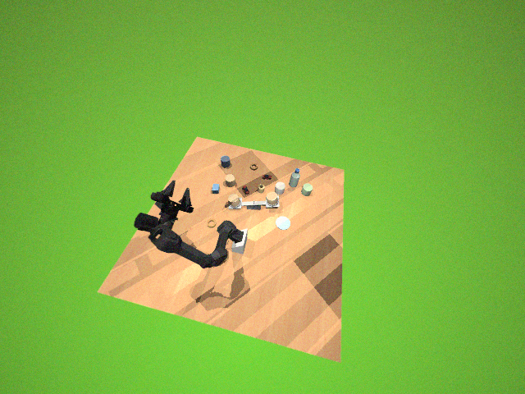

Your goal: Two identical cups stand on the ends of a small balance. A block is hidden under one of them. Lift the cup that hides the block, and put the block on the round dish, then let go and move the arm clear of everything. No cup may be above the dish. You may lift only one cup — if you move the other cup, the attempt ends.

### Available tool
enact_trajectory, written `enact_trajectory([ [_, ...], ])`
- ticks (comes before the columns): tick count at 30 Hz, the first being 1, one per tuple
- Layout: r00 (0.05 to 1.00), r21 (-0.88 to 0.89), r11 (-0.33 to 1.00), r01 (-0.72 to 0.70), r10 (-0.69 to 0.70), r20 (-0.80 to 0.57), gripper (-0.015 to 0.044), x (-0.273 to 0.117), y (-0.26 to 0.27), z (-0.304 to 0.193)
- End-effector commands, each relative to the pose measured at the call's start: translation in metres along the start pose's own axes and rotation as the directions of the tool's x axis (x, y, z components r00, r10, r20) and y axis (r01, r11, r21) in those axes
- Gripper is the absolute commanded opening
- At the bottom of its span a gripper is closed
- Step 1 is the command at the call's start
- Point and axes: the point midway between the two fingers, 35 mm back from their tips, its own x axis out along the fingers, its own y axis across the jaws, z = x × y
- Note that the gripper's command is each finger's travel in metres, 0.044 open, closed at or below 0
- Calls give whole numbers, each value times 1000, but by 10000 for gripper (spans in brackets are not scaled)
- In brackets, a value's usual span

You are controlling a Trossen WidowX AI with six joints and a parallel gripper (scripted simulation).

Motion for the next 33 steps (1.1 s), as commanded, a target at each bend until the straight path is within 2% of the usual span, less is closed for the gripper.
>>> enact_trajectory([
  [1,1000,-3,1000,-2,2,-1,426,0,0,1],
  [2,1000,-13,1000,-6,6,-2,440,1,2,4],
  [18,973,-275,934,-227,207,-103,440,51,65,83],
  [33,867,-353,794,-495,427,-256,440,109,139,102],
])
